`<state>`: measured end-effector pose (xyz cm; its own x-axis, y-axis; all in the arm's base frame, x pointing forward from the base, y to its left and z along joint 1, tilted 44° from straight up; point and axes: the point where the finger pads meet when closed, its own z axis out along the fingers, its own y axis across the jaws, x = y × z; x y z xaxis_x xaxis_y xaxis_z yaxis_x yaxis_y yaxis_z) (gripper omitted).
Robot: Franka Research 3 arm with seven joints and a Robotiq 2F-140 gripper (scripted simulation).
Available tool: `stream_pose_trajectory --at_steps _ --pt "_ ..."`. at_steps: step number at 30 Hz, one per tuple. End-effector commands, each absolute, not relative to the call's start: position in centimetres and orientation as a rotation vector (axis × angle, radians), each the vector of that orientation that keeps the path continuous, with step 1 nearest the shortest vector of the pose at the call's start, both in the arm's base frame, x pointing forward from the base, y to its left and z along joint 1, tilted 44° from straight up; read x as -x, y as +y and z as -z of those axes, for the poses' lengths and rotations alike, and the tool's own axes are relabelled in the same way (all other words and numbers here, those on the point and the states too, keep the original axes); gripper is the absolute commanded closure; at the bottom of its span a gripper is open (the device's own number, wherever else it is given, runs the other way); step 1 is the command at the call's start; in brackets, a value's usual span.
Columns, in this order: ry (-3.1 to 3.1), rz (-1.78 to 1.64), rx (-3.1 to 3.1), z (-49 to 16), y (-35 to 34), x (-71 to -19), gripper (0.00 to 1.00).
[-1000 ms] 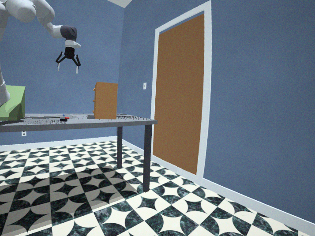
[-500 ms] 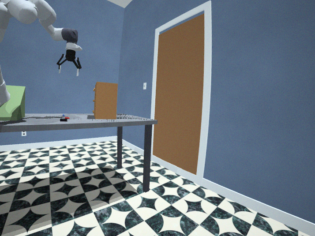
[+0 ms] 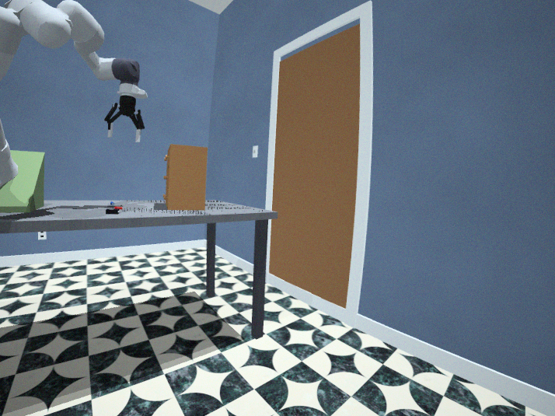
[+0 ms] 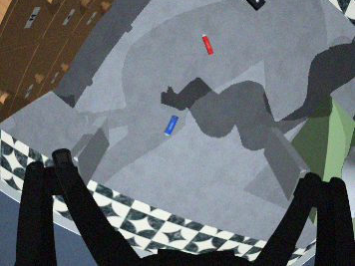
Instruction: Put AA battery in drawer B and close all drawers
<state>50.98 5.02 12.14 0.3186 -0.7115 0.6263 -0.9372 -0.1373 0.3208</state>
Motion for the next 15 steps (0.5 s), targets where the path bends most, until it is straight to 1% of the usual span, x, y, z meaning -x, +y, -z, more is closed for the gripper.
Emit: stream_pose_trajectory --at_steps 1,15 --pt "-1.175 -0.301 -2.087 -11.1 4.4 -51.7 0.00" --pt "-0.791 -0.138 -2.241 -8.3 1.8 -53.1 0.00"
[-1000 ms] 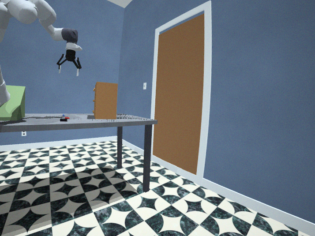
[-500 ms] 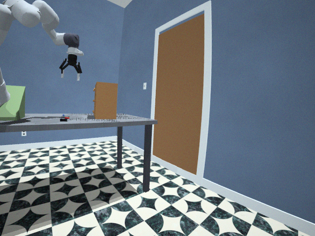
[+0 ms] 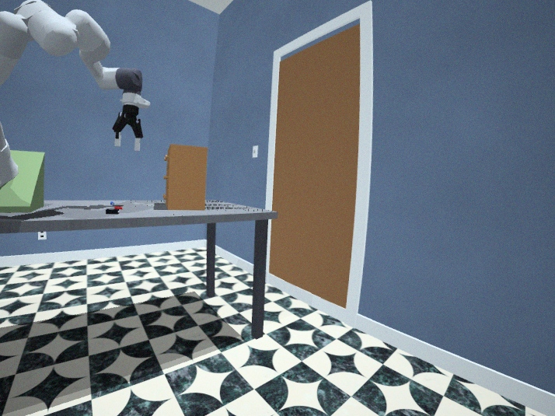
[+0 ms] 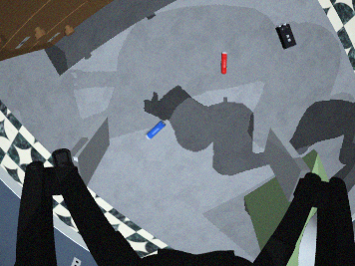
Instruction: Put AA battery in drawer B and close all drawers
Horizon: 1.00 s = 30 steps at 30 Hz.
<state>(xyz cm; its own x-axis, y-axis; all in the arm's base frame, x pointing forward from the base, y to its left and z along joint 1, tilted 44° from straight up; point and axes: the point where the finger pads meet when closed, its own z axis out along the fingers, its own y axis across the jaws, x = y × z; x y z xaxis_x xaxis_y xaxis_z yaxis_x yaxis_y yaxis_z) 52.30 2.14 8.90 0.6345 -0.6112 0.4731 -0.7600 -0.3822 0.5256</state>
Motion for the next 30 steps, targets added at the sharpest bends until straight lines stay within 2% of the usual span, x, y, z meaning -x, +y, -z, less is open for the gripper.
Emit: stream_pose_trajectory --at_steps 1,30 --pt "-0.762 -0.126 -2.251 -8.1 1.7 -53.2 0.00" --pt "-0.433 0.010 -2.332 -5.9 -0.4 -54.3 0.00"
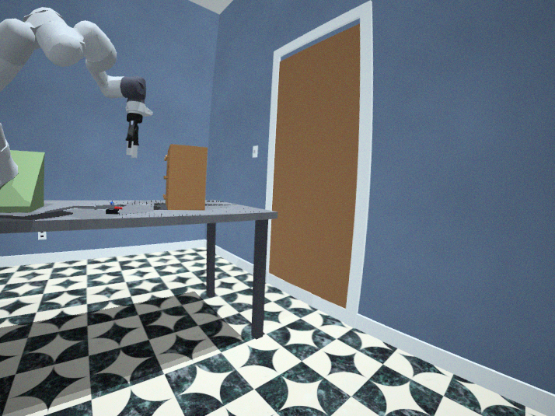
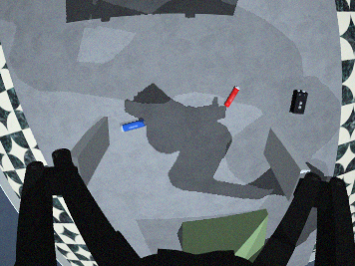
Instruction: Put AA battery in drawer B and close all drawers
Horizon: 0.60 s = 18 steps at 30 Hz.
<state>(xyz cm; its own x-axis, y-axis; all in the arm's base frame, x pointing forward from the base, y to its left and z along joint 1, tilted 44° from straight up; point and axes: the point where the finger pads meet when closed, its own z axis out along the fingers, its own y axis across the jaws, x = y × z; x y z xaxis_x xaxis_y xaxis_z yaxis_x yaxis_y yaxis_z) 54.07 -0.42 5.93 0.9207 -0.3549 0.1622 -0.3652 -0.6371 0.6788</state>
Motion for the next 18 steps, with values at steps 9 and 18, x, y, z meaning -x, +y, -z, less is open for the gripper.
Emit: stream_pose_trajectory --at_steps 9,18 --pt "-0.432 0.008 -2.331 -5.90 -0.40 -54.30 0.00" --pt "-0.417 -0.028 -2.328 -5.78 -0.60 -54.46 0.00"
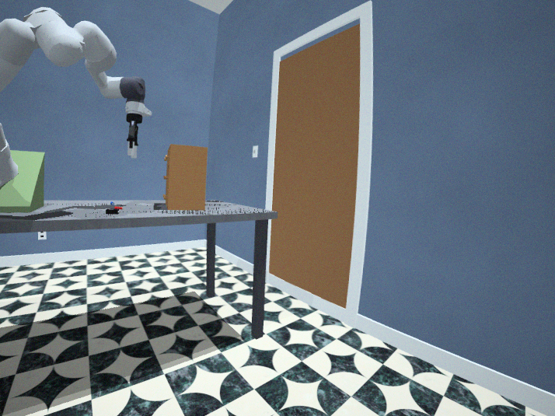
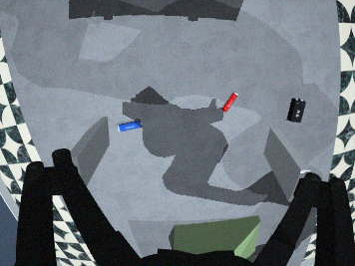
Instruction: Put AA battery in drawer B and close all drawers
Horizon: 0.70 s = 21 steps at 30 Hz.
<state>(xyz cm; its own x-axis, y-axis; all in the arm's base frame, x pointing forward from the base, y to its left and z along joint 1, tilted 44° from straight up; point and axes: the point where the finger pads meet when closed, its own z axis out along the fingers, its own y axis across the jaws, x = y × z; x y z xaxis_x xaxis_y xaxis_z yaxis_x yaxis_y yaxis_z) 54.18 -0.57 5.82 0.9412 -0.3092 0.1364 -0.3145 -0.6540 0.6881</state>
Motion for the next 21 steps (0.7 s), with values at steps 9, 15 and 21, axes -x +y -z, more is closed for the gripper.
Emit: stream_pose_trajectory --at_steps 9,15,21 --pt "-0.384 -0.104 -2.321 -5.5 -1.0 -54.8 0.00" --pt "-0.336 -0.214 -2.306 -5.2 -1.6 -55.3 0.00" --pt "-0.265 -0.373 -2.276 -4.6 -2.5 -56.0 0.00"
